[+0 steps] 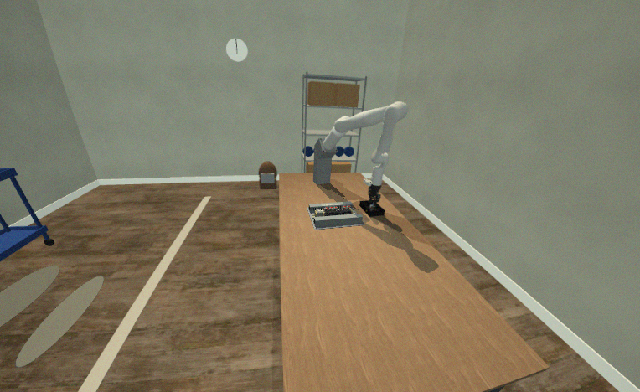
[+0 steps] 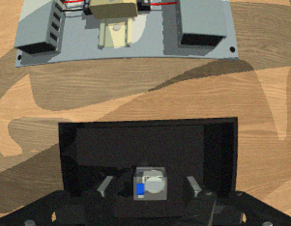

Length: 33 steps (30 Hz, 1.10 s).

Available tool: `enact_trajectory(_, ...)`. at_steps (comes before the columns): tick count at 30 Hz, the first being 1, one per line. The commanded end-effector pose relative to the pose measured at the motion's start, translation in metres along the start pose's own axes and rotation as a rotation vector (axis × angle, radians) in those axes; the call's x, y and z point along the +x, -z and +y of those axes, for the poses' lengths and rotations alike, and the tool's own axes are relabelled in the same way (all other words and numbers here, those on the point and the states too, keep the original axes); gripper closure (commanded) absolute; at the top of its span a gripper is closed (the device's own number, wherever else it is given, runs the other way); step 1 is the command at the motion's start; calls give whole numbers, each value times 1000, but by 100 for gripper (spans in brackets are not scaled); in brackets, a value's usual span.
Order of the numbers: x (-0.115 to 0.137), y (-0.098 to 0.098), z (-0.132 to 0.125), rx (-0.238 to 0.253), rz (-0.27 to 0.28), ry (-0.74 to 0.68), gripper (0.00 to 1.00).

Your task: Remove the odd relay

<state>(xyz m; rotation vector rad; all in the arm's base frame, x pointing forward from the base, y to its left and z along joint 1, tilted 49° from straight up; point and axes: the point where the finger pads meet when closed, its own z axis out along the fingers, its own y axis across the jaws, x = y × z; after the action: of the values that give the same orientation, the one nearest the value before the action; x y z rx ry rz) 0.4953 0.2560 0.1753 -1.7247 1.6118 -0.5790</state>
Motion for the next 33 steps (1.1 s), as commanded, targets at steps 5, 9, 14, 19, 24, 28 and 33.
enact_trajectory(5,-1,3,-1,2,-3,0,39)
enact_trajectory(9,-1,5,-1,2,-3,0,39)
enact_trajectory(14,-1,6,-1,2,-3,0,39)
enact_trajectory(19,-1,8,-1,2,-3,0,39)
enact_trajectory(24,-1,8,-1,2,-3,0,39)
enact_trajectory(28,-1,9,-1,2,-3,0,39)
enact_trajectory(33,-1,10,-1,2,-3,0,39)
